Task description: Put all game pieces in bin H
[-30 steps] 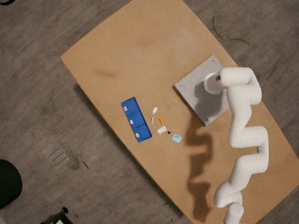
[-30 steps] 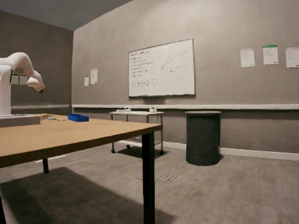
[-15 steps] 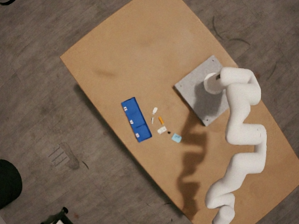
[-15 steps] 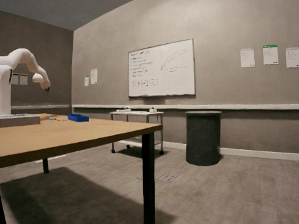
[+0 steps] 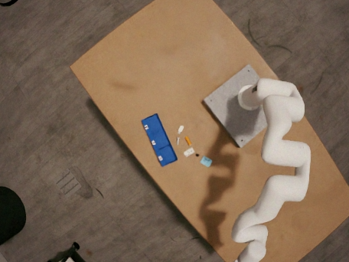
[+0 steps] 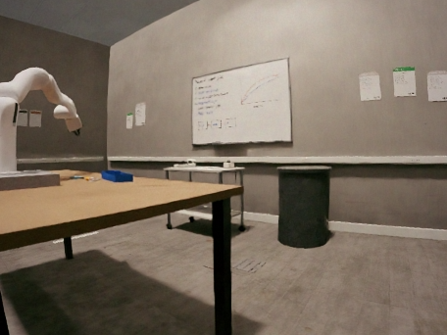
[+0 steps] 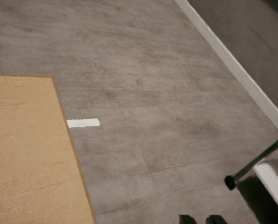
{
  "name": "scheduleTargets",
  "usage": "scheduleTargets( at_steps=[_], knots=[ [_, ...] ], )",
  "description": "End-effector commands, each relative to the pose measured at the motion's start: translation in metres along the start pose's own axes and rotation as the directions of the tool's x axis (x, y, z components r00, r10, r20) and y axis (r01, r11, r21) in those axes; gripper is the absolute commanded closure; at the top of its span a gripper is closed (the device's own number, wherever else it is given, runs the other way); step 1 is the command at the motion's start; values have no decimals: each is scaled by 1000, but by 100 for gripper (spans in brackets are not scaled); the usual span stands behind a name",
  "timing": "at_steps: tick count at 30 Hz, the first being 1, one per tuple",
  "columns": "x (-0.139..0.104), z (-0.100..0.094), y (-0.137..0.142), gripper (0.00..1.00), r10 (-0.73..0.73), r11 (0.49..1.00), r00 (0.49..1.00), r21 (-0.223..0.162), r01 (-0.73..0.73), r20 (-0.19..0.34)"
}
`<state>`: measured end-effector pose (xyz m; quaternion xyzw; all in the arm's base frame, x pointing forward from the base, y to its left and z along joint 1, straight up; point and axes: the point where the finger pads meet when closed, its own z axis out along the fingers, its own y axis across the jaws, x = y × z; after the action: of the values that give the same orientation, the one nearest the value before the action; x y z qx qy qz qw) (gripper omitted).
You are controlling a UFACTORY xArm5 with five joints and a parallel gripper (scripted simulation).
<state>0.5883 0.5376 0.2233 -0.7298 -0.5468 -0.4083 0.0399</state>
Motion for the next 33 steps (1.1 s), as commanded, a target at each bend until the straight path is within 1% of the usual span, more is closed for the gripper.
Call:
scheduleTargets(
  at_steps=[1, 3, 7, 9, 10, 13, 17, 19, 20, 22, 25, 28, 30, 31, 33],
  knots=[
    [-20, -17, 24, 91, 80, 997, 994, -13, -79, 73],
    [-30, -24, 35, 91, 80, 997, 994, -13, -79, 73],
    [-32, -25, 38, 91, 80, 997, 994, -13, -79, 73],
    [-44, -33, 47, 91, 154, 988, 978, -24, -152, 138],
    [-49, -37, 52, 91, 171, 985, 973, -27, -169, 153],
    [-66, -48, 66, 91, 171, 985, 973, -27, -169, 153],
    [-69, -50, 68, 91, 171, 985, 973, -27, -169, 153],
    [-80, -59, 75, 91, 245, 970, 946, -45, -241, 215],
    [-86, -63, 79, 91, 262, 965, 937, -50, -258, 229],
    [-86, -63, 79, 91, 262, 965, 937, -50, -258, 229],
    [-104, -77, 91, 91, 262, 965, 937, -50, -258, 229],
    [-106, -78, 92, 91, 262, 965, 937, -50, -258, 229],
    [-118, -88, 98, 91, 335, 942, 898, -74, -328, 285],
    [-124, -93, 102, 91, 353, 935, 887, -81, -345, 299],
    [-136, -103, 108, 91, 353, 935, 887, -81, -345, 299]
  ],
)
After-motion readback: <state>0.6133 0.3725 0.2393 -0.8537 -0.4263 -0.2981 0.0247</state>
